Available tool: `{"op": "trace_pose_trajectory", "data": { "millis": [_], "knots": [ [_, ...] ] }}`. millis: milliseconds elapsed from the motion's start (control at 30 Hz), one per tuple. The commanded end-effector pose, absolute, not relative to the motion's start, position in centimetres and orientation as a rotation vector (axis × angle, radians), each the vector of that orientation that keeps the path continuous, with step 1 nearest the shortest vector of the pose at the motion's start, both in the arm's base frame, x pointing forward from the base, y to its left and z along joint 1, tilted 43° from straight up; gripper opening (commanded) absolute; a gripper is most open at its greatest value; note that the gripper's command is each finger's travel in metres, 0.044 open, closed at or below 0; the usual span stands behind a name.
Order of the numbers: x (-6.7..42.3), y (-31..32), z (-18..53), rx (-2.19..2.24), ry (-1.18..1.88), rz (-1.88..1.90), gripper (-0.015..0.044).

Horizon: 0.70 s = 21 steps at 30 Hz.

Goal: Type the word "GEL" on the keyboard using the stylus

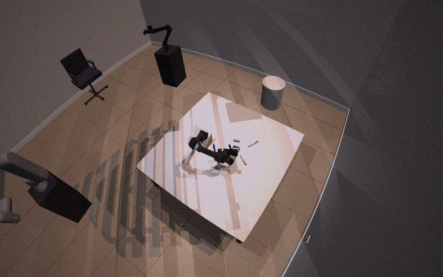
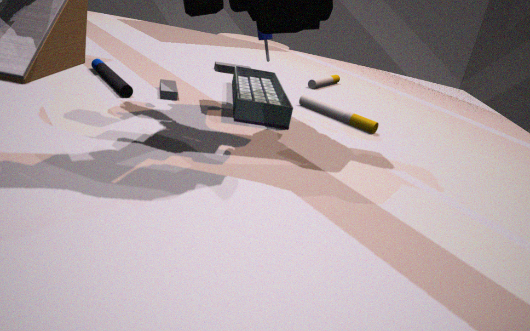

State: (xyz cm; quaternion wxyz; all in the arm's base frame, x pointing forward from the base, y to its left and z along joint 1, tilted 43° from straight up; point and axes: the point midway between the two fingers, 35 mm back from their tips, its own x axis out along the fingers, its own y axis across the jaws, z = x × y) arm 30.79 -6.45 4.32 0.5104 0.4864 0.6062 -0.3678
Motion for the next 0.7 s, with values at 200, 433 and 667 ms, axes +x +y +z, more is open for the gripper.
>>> {"op": "trace_pose_trajectory", "data": {
  "millis": [200, 433, 667],
  "knots": [
    [32.4, -4.7, 3.4, 1.417, 1.491, -1.146, 0.0],
    [32.4, -4.7, 3.4, 1.417, 1.491, -1.146, 0.0],
    [32.0, -6.6, 1.2, 1.417, 1.491, -1.146, 0.0]
  ]
}}
